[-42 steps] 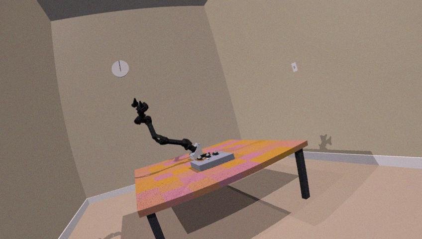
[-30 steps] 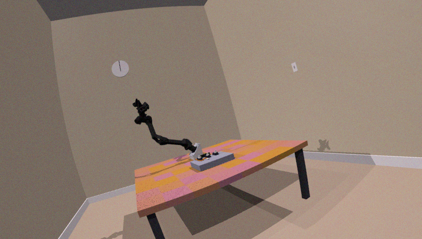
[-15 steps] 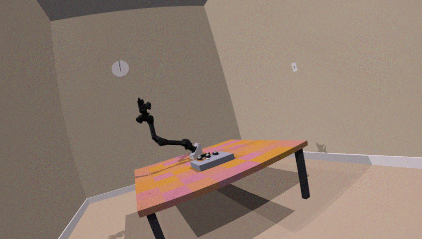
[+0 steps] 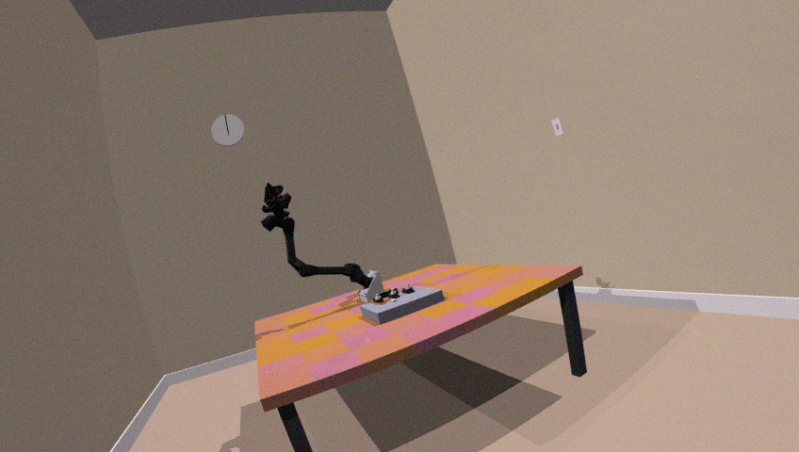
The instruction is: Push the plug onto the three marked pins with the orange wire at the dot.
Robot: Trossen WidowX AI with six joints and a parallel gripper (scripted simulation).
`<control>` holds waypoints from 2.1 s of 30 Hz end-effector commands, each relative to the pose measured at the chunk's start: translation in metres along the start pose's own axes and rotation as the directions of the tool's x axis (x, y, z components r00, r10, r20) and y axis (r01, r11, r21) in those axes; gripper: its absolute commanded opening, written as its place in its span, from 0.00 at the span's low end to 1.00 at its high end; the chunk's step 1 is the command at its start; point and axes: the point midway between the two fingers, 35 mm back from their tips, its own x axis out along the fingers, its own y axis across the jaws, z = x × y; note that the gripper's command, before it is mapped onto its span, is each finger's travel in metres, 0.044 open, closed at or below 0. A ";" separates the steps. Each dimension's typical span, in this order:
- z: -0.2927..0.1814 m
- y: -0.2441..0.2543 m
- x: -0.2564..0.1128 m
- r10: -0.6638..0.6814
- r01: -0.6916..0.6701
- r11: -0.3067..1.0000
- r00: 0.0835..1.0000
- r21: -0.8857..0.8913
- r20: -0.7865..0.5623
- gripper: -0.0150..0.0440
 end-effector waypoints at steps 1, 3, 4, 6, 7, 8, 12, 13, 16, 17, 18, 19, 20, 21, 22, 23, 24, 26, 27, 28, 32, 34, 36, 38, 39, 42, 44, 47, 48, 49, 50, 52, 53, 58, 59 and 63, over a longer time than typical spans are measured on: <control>0.006 0.001 0.000 0.004 -0.006 0.991 1.000 -0.132 -0.013 0.45; 0.010 0.000 0.000 0.004 -0.007 0.982 1.000 -0.189 -0.014 0.45; 0.012 0.000 0.001 0.005 -0.008 0.976 1.000 -0.218 -0.014 0.45; 0.017 0.000 0.001 0.005 -0.009 0.961 1.000 -0.277 -0.015 0.45; 0.019 0.000 0.001 0.005 -0.009 0.952 1.000 -0.306 -0.015 0.45; 0.021 0.000 0.001 0.006 -0.010 0.942 1.000 -0.335 -0.015 0.45; 0.030 -0.001 0.002 0.006 -0.012 0.895 1.000 -0.445 -0.015 0.45; 0.033 -0.001 0.002 0.006 -0.012 0.882 1.000 -0.472 -0.014 0.45; 0.040 0.000 0.003 0.008 -0.013 0.836 1.000 -0.548 -0.012 0.45; 0.043 0.000 0.003 0.007 -0.012 0.820 1.000 -0.572 -0.011 0.45; 0.045 0.000 0.003 0.007 -0.012 0.803 1.000 -0.596 -0.010 0.45; 0.048 0.000 0.003 0.007 -0.011 0.785 1.000 -0.620 -0.008 0.45; 0.050 0.001 0.003 0.007 -0.010 0.766 1.000 -0.643 -0.007 0.45; 0.053 0.001 0.003 0.007 -0.009 0.747 1.000 -0.665 -0.006 0.45; 0.056 0.001 0.003 0.007 -0.008 0.727 1.000 -0.687 -0.004 0.45; 0.058 0.002 0.004 0.007 -0.006 0.706 1.000 -0.709 -0.002 0.45; 0.061 0.002 0.004 0.008 -0.005 0.684 1.000 -0.729 0.000 0.45; 0.067 0.003 0.004 0.008 -0.002 0.640 1.000 -0.768 0.004 0.45; 0.069 0.004 0.004 0.008 0.000 0.617 1.000 -0.787 0.007 0.45; 0.072 0.004 0.004 0.008 0.003 0.594 1.000 -0.805 0.009 0.45; 0.084 0.007 0.004 0.009 0.013 0.495 1.000 -0.869 0.020 0.45; 0.089 0.009 0.004 0.010 0.020 0.443 1.000 -0.896 0.027 0.45; 0.095 0.011 0.004 0.011 0.027 0.390 0.999 -0.920 0.034 0.45; 0.102 0.013 0.004 0.013 0.034 0.335 0.999 -0.942 0.041 0.45; 0.105 0.014 0.004 0.014 0.039 0.307 0.999 -0.951 0.045 0.45; 0.114 0.017 0.004 0.017 0.052 0.223 0.998 -0.973 0.057 0.45; 0.120 0.020 0.003 0.020 0.062 0.166 0.998 -0.984 0.066 0.45; 0.129 0.024 0.003 0.024 0.078 0.080 0.997 -0.994 0.080 0.45; 0.132 0.026 0.002 0.026 0.083 0.051 0.996 -0.995 0.085 0.45; 0.136 0.028 0.002 0.028 0.089 0.022 0.996 -0.996 0.090 0.45; 0.139 0.029 0.002 0.030 0.095 -0.006 0.995 -0.995 0.095 0.45; 0.145 0.033 0.001 0.036 0.108 -0.065 0.994 -0.992 0.105 0.45; 0.149 0.035 0.001 0.038 0.114 -0.094 0.993 -0.989 0.111 0.45; 0.165 0.046 -0.002 0.054 0.148 -0.236 0.989 -0.960 0.139 0.45; 0.168 0.048 -0.002 0.057 0.155 -0.264 0.988 -0.952 0.145 0.45; 0.182 0.057 -0.005 0.070 0.183 -0.370 0.983 -0.911 0.170 0.45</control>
